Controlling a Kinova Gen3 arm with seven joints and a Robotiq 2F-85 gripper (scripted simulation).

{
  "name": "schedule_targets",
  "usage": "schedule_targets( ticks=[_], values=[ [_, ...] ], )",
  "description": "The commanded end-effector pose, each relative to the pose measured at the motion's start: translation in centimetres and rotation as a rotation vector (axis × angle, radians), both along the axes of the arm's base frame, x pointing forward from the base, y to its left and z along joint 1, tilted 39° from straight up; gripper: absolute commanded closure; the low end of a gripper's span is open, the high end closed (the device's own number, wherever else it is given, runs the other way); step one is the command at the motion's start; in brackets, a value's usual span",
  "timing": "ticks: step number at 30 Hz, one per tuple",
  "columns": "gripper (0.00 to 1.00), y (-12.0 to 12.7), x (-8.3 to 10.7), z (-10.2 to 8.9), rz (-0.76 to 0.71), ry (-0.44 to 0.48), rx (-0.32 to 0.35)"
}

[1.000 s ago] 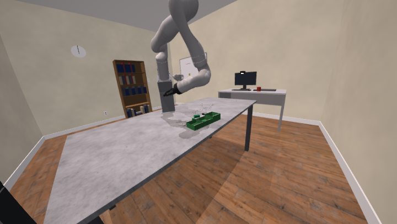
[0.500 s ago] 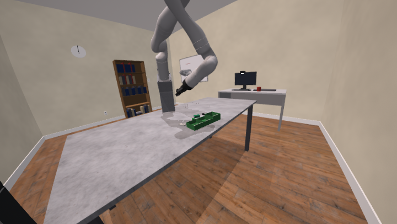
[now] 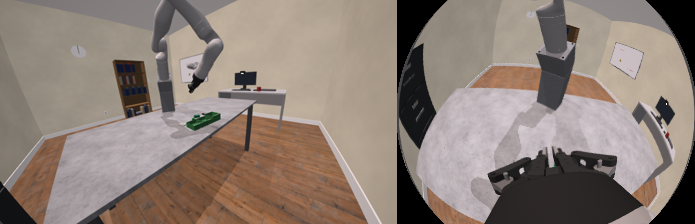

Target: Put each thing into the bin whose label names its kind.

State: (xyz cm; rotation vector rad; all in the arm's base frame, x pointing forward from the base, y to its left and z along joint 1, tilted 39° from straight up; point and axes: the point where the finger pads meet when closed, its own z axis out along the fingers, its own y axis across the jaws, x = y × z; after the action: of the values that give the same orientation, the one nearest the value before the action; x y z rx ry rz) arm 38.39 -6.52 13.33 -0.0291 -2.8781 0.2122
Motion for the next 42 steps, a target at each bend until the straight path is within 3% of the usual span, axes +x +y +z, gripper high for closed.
schedule_targets(
  ticks=[1,2,5,7,12,18,24,27,42],
  values=[
    [0.91,1.1,1.5,1.5,0.007,-0.091,0.043],
    [0.91,1.6,2.0,1.9,0.009,-0.131,0.067],
    [0.91,3.1,3.5,3.2,0.009,-0.131,0.068],
    [0.91,3.1,3.5,3.2,0.009,-0.131,0.068],
    [0.91,3.6,1.1,-0.2,0.026,-0.351,-0.039],
    [0.91,4.1,-1.6,-4.0,0.063,-0.451,-0.128],
    [0.91,4.1,-1.6,-4.0,0.113,-0.517,-0.148],
    [0.91,4.1,-1.6,-4.0,0.124,-0.599,-0.157],
    [0.91,4.1,-1.6,-4.0,0.136,-0.712,-0.243]
  ],
)
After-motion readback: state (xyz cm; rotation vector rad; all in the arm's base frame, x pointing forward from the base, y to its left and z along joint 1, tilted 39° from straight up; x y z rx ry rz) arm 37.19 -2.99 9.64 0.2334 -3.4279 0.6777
